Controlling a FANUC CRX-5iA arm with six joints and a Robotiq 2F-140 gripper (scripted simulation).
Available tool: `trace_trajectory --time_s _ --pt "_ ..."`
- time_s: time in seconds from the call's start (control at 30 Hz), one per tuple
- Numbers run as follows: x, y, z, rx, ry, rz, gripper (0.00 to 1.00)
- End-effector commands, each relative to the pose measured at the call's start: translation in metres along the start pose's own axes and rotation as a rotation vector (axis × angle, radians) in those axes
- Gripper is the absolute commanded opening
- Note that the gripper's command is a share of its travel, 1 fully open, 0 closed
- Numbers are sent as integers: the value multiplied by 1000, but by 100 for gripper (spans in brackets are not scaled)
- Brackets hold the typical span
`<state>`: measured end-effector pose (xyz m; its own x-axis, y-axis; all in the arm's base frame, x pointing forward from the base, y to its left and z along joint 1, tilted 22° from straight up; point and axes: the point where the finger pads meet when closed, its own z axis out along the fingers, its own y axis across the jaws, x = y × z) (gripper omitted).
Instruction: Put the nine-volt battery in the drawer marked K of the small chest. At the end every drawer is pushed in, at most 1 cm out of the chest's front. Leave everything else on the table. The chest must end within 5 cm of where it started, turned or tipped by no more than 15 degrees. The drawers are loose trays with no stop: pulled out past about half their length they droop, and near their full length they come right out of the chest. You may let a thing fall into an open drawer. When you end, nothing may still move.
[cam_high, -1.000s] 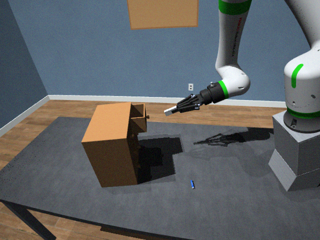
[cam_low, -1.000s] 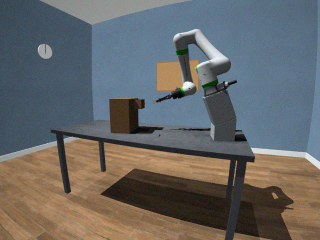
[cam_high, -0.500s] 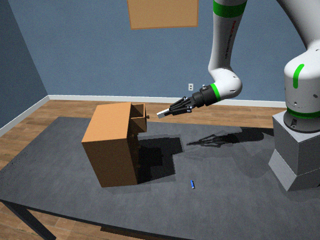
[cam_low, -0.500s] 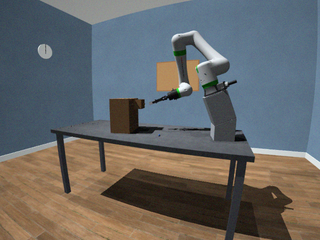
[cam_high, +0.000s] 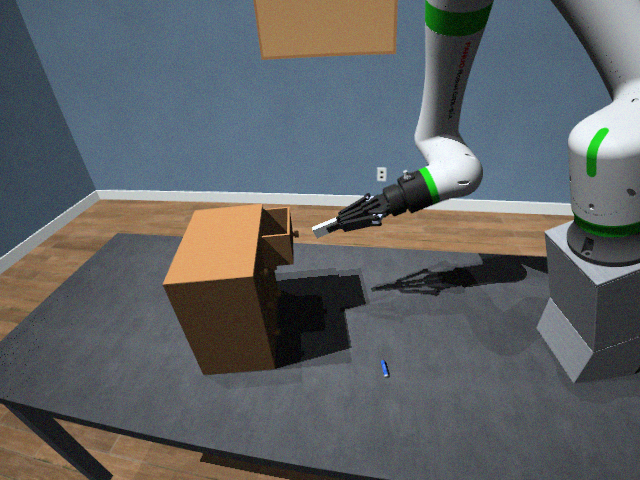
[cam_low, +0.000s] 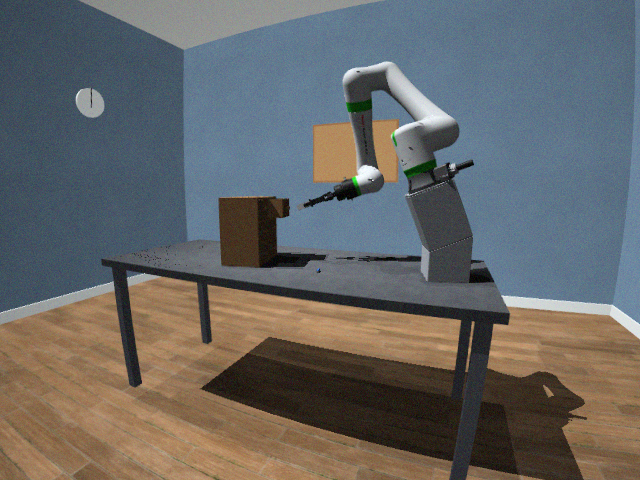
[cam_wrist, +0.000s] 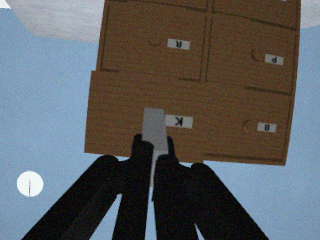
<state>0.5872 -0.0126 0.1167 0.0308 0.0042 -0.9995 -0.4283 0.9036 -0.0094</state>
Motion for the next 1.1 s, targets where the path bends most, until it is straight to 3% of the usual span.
trace_trajectory --time_s 0.0,1.07 --pt "0 0 0 0 0 0 0" --pt "-1 0 4 0 0 0 0"
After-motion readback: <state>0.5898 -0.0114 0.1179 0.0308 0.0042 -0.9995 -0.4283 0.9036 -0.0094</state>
